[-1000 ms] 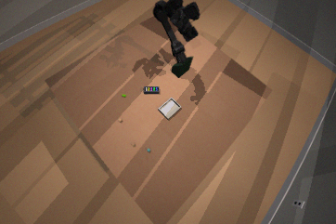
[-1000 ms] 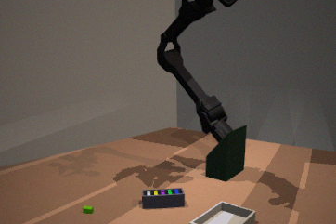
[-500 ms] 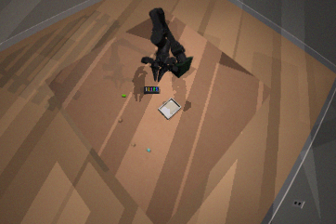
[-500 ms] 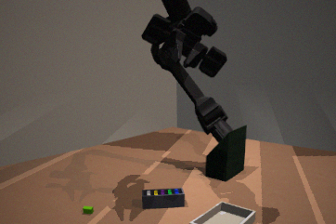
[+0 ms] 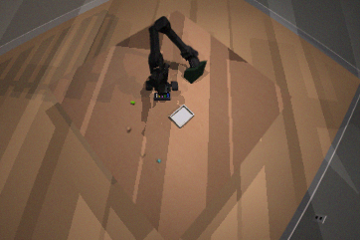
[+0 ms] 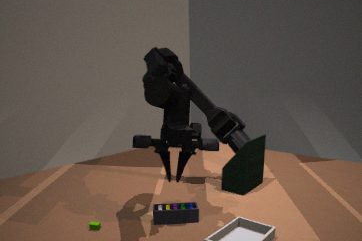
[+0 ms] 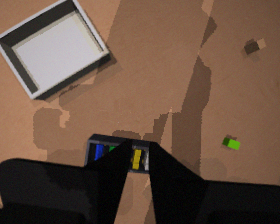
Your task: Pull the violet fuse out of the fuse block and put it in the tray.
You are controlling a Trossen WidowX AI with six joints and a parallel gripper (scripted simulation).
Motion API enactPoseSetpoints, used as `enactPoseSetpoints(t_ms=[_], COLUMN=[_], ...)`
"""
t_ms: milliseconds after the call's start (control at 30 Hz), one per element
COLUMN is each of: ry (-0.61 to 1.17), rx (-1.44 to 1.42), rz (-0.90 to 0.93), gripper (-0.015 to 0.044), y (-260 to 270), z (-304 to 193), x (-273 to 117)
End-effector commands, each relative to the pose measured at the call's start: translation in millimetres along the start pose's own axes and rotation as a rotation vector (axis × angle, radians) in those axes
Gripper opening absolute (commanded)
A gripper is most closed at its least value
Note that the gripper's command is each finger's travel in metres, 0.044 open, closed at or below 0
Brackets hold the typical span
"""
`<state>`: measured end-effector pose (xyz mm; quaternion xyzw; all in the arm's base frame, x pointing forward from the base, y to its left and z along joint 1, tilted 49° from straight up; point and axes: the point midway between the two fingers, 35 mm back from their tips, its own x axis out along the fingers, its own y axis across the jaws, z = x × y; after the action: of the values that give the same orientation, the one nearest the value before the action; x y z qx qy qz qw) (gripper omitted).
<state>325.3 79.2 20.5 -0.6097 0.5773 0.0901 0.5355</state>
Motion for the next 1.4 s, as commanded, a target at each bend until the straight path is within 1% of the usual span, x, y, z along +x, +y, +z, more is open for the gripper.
enactPoseSetpoints(t_ms=[0, 67, 367, 1367], ry=[0.200, 0.233, 0.233, 0.234], rx=[0.044, 0.052, 0.052, 0.052], rz=[0.077, 0.090, 0.090, 0.089], gripper=[0.0069, 0.0069, 0.0069, 0.0069], y=[8.9, 10.4, 10.0, 11.9], z=[-44.4, -52.2, -51.5, -56.8], x=[34.9, 39.8, 42.4, 70.4])
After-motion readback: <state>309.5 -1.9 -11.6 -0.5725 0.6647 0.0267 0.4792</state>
